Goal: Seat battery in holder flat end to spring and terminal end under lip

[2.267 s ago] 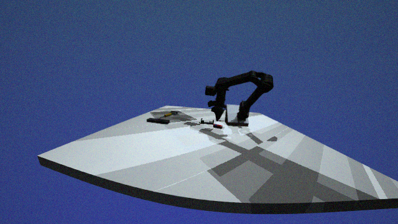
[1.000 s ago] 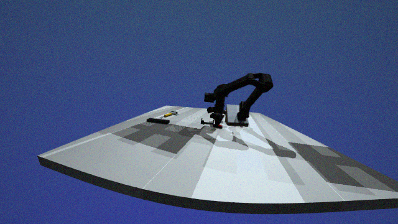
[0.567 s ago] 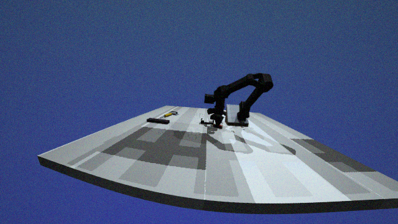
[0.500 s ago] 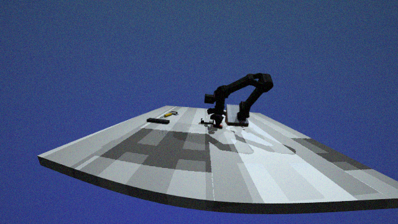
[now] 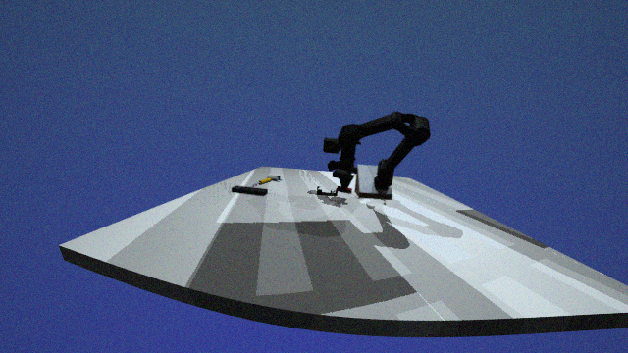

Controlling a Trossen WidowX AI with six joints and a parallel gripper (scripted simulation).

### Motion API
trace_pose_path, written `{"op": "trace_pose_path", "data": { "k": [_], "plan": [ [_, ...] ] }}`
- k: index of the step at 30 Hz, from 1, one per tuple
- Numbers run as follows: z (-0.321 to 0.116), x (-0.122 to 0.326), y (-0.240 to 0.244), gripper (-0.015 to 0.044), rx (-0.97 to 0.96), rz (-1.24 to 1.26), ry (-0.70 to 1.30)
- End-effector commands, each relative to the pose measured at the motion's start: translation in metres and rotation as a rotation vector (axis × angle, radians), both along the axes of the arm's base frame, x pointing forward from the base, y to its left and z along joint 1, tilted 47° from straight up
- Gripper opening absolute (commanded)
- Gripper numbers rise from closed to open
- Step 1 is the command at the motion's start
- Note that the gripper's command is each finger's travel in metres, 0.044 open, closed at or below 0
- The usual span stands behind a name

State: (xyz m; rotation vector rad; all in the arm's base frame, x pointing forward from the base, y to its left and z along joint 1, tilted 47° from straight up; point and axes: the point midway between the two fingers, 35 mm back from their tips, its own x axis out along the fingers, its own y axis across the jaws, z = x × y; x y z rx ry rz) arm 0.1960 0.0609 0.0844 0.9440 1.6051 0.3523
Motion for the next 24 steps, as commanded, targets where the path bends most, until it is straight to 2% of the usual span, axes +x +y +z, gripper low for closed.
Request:
{"op": "trace_pose_path", "data": {
  "k": [1, 4, 24],
  "plan": [
    [0.006, -0.002, -0.006, 0.0076, 0.0, 0.008, 0.002],
    [0.006, 0.001, -0.008, 0.0076, 0.0, -0.047, 0.061],
    [-0.006, 0.032, -0.037, 0.0076, 0.0, -0.787, 0.846]
  ]
}}
